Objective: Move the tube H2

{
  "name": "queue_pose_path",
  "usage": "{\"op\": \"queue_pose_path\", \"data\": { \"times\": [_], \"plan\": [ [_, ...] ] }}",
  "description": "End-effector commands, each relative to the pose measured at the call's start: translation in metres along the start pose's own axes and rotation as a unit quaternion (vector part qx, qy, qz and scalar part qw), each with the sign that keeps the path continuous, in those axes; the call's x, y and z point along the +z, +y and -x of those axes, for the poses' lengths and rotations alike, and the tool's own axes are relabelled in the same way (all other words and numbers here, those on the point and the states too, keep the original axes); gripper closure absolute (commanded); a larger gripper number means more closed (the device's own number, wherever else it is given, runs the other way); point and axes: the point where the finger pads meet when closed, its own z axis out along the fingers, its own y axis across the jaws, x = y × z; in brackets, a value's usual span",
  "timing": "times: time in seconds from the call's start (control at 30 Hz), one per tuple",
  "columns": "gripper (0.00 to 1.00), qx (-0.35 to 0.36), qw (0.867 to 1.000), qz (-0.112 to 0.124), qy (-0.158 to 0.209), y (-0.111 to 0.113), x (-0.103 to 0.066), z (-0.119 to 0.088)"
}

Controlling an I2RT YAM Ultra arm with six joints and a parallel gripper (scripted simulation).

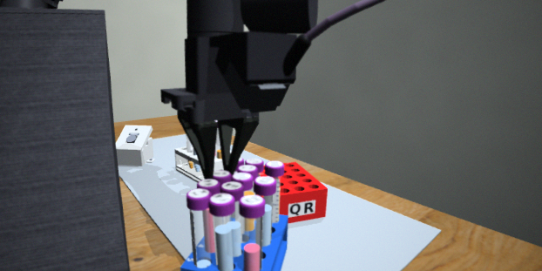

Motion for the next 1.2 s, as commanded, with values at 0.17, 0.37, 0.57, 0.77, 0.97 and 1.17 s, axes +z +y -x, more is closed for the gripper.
{"op": "queue_pose_path", "data": {
  "times": [0.17, 0.37, 0.57, 0.77, 0.97, 1.17],
  "plan": [
    [1.0, 0.001, 1.0, 0.003, -0.003, 0.0009, -0.0028, 0.0011],
    [1.0, 0.001, 1.0, 0.003, -0.003, 0.0009, -0.0028, 0.0011],
    [1.0, 0.001, 1.0, 0.003, -0.003, 0.0009, -0.0028, 0.0011],
    [1.0, 0.001, 1.0, 0.003, -0.003, 0.0009, -0.0028, 0.0011],
    [1.0, 0.001, 1.0, 0.003, -0.003, 0.0009, -0.0028, 0.0011],
    [1.0, 0.005, 1.0, -0.001, 0.002, -0.0057, -0.0109, -0.0035]
  ]
}}
